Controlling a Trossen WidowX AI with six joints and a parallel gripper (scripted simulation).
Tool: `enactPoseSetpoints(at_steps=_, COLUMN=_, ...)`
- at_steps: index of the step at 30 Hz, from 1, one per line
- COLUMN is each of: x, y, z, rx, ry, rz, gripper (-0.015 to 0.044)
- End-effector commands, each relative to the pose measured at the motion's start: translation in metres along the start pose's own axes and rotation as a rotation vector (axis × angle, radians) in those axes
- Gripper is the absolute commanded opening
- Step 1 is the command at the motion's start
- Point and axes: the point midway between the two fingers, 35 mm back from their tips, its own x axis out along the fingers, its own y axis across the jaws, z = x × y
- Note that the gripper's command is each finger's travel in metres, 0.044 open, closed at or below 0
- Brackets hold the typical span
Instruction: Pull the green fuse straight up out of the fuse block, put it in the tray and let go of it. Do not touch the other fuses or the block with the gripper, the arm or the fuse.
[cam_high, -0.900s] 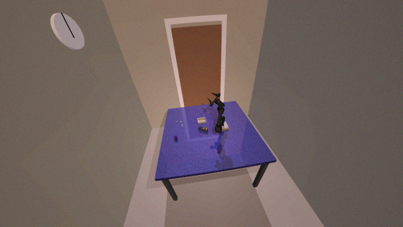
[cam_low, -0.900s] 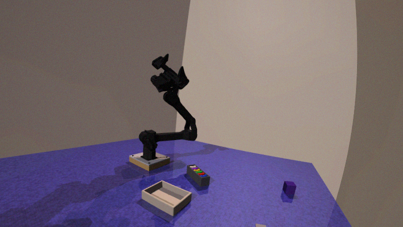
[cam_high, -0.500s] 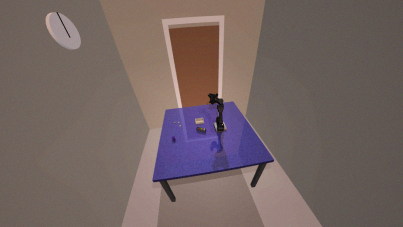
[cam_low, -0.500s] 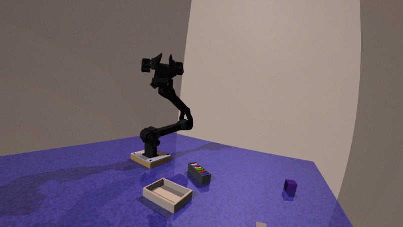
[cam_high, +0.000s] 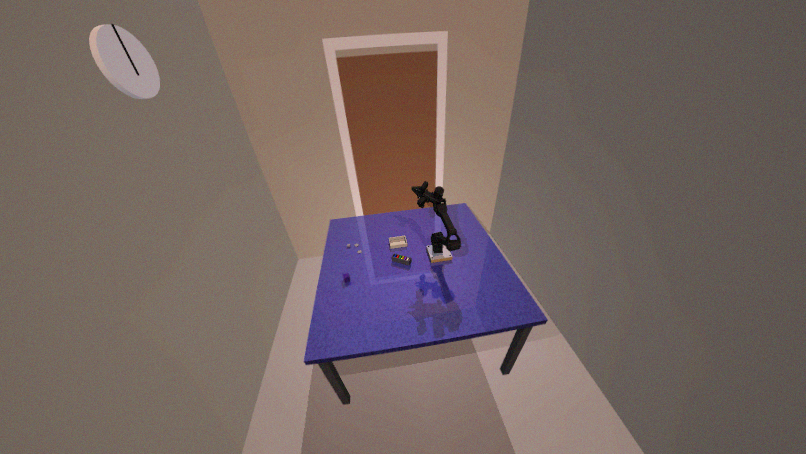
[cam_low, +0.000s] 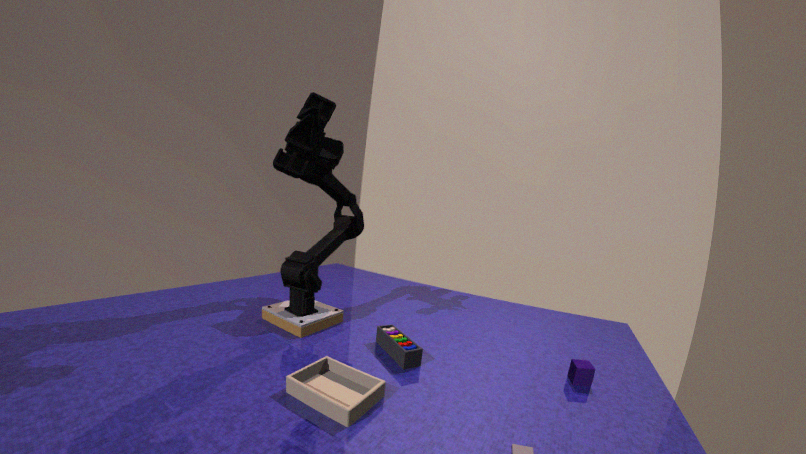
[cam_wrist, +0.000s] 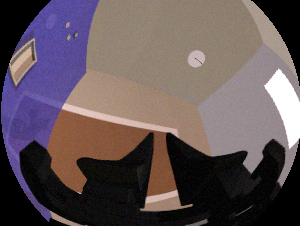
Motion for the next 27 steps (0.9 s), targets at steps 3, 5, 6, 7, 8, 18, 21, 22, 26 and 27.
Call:
enactPoseSetpoints(at_steps=3, x=0.05, y=0.067, z=0.02, rx=1.029, ry=-0.05, rz=0.297, gripper=0.0072)
enactPoseSetpoints(at_steps=5, x=0.055, y=0.075, z=0.026, rx=1.139, ry=-0.042, rz=0.345, gripper=0.0072)
enactPoseSetpoints(at_steps=6, x=0.057, y=0.079, z=0.029, rx=1.194, ry=-0.037, rz=0.37, gripper=0.0072)
enactPoseSetpoints(at_steps=7, x=0.059, y=0.083, z=0.032, rx=1.248, ry=-0.03, rz=0.395, gripper=0.0072)
enactPoseSetpoints(at_steps=8, x=0.061, y=0.087, z=0.036, rx=1.302, ry=-0.022, rz=0.422, gripper=0.0072)
enactPoseSetpoints(at_steps=18, x=0.076, y=0.128, z=0.08, rx=1.794, ry=0.129, rz=0.711, gripper=0.0072)
enactPoseSetpoints(at_steps=21, x=0.078, y=0.14, z=0.096, rx=1.922, ry=0.205, rz=0.804, gripper=0.0072)
enactPoseSetpoints(at_steps=22, x=0.078, y=0.143, z=0.101, rx=1.962, ry=0.234, rz=0.835, gripper=0.0072)
enactPoseSetpoints(at_steps=26, x=0.077, y=0.158, z=0.124, rx=2.11, ry=0.37, rz=0.959, gripper=0.0072)
enactPoseSetpoints(at_steps=27, x=0.076, y=0.162, z=0.13, rx=2.144, ry=0.409, rz=0.99, gripper=0.0072)
